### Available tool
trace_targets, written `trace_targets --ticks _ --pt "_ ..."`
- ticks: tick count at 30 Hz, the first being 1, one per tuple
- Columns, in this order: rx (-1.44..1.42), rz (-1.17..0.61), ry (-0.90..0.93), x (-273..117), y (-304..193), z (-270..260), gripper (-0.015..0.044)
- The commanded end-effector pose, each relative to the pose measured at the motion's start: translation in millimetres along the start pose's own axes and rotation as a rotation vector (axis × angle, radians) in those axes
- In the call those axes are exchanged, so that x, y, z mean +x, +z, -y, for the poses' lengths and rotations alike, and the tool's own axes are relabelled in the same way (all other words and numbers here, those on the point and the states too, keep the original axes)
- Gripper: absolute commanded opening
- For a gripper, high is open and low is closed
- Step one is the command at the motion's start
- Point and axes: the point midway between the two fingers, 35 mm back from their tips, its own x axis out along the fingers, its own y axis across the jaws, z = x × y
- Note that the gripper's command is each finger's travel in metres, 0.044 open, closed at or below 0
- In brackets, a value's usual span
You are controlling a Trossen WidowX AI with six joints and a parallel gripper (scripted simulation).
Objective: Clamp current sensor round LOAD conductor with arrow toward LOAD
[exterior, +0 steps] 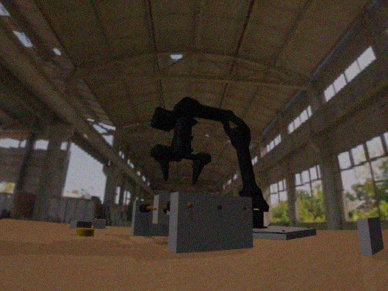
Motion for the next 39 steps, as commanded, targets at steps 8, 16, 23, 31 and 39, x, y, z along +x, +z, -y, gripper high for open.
trace_targets --ticks 8,16,23,31,39 --pt "-0.004 0.002 -0.001 -0.1 0.5 0.1 0.0440" --pt "-0.004 0.002 -0.001 -0.1 0.5 0.1 0.0440" --pt "-0.004 0.002 -0.001 -0.1 0.5 0.1 0.0440" --pt "-0.181 -0.061 -0.016 5.2 11.1 5.6 0.0440" --pt "-0.753 -0.267 0.063 18.1 42.5 24.8 0.0440"
